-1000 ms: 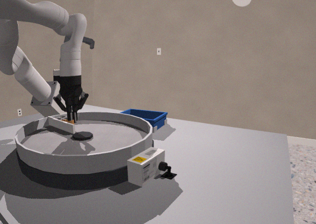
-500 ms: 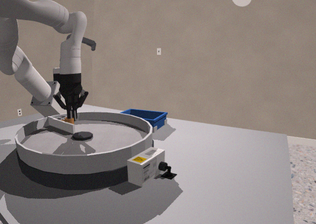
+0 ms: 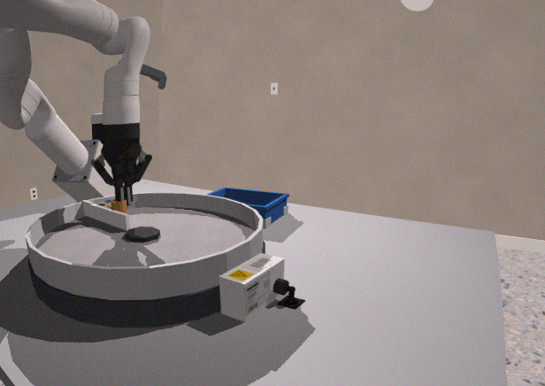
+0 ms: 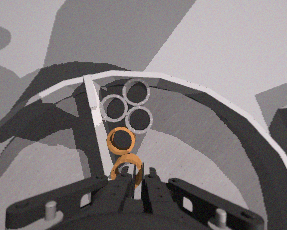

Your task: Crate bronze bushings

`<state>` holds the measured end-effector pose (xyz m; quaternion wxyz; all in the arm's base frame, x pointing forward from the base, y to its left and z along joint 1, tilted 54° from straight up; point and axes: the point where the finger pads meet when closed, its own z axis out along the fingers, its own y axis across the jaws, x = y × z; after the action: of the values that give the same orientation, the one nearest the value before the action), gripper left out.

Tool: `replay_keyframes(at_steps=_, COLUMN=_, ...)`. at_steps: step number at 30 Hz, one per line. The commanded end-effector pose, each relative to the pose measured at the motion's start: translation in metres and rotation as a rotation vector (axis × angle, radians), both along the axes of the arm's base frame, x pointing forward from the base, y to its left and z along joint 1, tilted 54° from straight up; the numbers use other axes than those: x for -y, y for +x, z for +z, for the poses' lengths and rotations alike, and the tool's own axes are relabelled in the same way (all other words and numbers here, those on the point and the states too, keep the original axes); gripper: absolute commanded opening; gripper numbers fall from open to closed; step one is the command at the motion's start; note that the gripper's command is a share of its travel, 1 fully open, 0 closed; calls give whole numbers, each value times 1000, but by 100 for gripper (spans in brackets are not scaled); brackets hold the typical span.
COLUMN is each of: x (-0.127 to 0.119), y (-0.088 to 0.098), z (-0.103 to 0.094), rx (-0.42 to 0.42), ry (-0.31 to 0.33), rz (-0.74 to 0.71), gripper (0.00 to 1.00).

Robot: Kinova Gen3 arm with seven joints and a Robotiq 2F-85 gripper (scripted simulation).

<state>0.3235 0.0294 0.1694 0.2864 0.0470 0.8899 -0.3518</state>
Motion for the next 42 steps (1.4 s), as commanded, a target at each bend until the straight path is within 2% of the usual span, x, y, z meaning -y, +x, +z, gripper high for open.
replay_keyframes(at_steps=1, x=-3, y=0, z=1, rx=4, ry=3, rz=5, gripper=0)
replay_keyframes(at_steps=42, x=-13, y=-7, z=10, rx=4, ry=3, rz=5, gripper=0)
